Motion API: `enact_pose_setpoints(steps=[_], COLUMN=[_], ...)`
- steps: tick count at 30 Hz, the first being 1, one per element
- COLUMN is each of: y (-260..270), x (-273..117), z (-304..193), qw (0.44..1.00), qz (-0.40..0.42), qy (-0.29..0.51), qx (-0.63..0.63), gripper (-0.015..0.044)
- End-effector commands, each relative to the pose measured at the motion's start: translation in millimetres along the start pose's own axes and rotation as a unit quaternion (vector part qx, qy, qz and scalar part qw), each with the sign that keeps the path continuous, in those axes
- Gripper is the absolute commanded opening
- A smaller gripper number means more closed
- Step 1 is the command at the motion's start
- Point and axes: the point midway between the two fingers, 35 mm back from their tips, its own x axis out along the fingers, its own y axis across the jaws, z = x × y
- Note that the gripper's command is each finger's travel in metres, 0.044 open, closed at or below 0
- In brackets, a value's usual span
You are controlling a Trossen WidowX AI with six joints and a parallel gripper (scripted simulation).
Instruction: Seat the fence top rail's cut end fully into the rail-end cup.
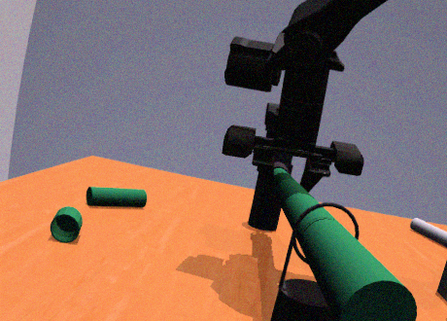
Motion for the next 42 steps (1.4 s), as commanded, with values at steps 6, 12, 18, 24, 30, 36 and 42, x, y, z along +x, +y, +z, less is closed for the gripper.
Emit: enact_pose_setpoints(steps=[6,12,18,24,30,36,42], y=[0.9,0.9,0.3,0.4,1.0,1.1,1.5], x=[-4.9,-5.5,-0.7,-0.6,-0.7,-1.2,-1.7], z=[4.5,5.0,0.0,1.9,6.7,11.5,16.2], qw=[1.0,1.0,1.0,1.0,1.0,1.0,1.0], qz=[0.004,0.004,0.0,0.0,0.0,0.0,0.0], qy=[-0.006,-0.006,0.0,0.0,0.0,0.0,-0.001], qx=[0.001,0.001,-0.001,-0.001,-0.001,-0.001,-0.001], gripper=[0.0,0.0,0.0,0.0,0.0,0.0,0.0])
